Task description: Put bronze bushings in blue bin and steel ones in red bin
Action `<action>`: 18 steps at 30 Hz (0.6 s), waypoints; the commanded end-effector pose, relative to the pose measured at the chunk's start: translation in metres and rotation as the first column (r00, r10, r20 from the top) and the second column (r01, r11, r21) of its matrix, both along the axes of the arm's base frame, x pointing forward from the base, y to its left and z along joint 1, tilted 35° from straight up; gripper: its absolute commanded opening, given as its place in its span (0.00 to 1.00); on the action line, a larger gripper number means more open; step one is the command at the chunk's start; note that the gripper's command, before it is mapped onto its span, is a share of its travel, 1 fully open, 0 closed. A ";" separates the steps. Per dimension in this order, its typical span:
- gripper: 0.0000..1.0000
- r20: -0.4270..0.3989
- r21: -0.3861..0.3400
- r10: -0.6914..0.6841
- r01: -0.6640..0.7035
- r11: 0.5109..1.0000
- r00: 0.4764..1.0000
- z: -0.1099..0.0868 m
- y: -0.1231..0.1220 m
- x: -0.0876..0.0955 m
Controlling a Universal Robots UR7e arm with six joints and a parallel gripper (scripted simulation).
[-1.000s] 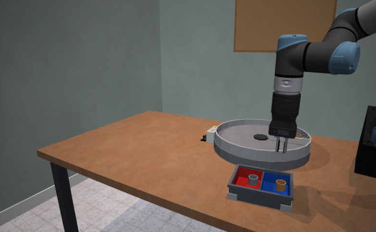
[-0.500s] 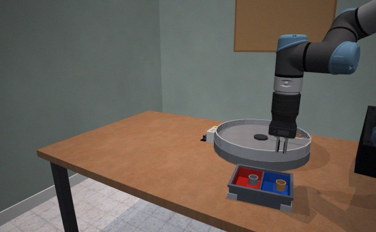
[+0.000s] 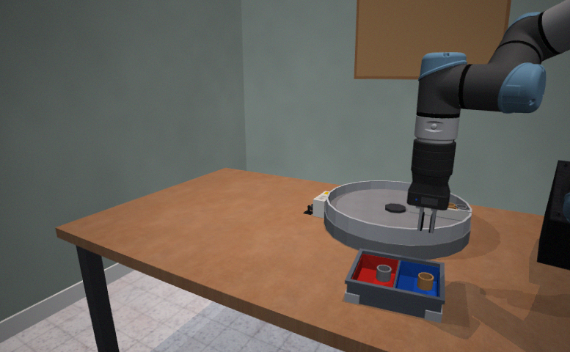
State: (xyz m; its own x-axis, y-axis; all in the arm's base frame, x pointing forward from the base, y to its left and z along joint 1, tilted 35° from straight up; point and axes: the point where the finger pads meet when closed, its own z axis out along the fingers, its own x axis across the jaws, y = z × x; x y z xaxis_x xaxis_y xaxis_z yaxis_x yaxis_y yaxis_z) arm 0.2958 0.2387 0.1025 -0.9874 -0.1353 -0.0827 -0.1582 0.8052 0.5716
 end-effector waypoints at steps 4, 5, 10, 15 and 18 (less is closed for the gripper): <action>0.42 0.001 0.000 0.000 0.000 1.000 1.000 0.000 0.000 0.000; 0.42 0.001 0.000 0.000 0.000 1.000 1.000 0.000 0.000 0.000; 0.42 0.001 0.000 0.000 0.000 1.000 1.000 0.000 0.000 0.000; 0.40 0.001 0.000 0.000 0.000 1.000 1.000 -0.018 -0.025 0.004; 0.40 0.001 0.000 0.000 0.000 1.000 1.000 -0.025 -0.033 0.006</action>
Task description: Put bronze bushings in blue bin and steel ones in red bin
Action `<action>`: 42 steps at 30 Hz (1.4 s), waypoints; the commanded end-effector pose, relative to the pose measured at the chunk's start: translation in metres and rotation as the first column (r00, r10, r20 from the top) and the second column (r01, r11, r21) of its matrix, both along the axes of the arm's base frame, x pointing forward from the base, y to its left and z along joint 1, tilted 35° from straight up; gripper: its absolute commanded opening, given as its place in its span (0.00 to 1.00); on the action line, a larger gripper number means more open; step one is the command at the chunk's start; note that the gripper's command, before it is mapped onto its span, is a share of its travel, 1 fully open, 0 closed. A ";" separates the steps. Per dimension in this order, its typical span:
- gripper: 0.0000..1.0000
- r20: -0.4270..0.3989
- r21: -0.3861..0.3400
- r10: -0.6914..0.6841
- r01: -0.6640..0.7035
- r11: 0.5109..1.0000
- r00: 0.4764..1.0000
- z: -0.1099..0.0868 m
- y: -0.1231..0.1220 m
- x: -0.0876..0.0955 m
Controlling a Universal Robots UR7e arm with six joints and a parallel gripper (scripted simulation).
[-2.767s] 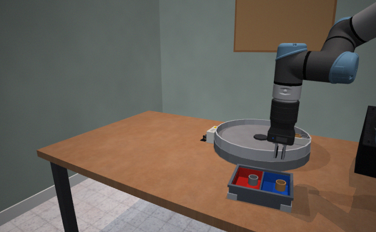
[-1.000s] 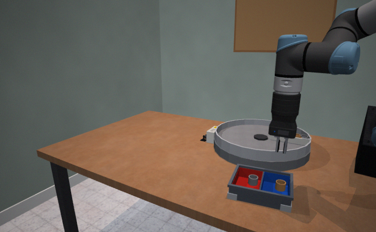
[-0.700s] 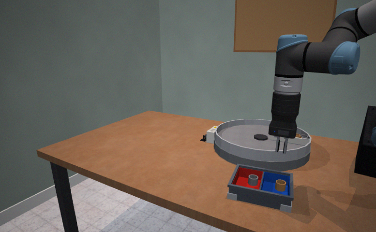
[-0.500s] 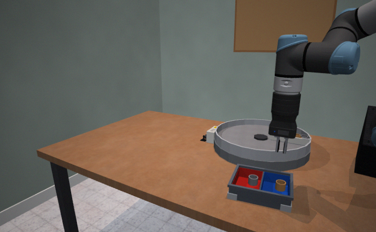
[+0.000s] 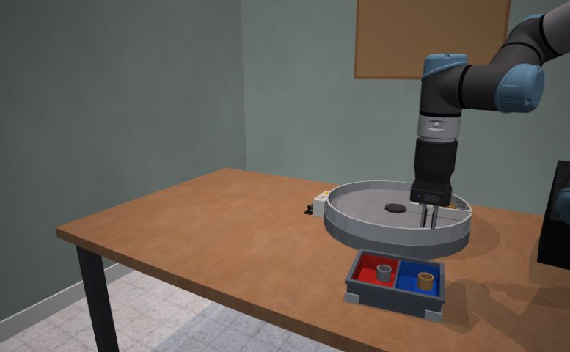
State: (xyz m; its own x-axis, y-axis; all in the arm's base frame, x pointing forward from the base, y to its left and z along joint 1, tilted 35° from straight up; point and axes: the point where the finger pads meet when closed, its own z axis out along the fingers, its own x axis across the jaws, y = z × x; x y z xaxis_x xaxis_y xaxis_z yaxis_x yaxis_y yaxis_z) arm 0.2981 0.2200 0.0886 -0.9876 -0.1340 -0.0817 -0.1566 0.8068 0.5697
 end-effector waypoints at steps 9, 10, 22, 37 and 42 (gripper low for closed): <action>0.40 0.001 0.003 0.002 -0.002 1.000 1.000 -0.047 -0.062 0.011; 0.40 0.001 0.003 0.002 -0.002 1.000 1.000 -0.048 -0.064 0.011; 0.40 0.001 0.003 0.002 -0.002 1.000 1.000 -0.079 -0.105 0.018; 0.40 0.000 0.004 0.003 -0.003 1.000 1.000 -0.128 -0.171 0.029; 0.40 0.000 0.004 0.003 -0.003 1.000 1.000 -0.141 -0.187 0.031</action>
State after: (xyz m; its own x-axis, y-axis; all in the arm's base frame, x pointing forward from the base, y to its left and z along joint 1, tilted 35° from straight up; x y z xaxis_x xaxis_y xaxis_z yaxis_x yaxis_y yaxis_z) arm 0.3243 0.0454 -0.0382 -0.9874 -0.1363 -0.0807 -0.1579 0.8047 0.5723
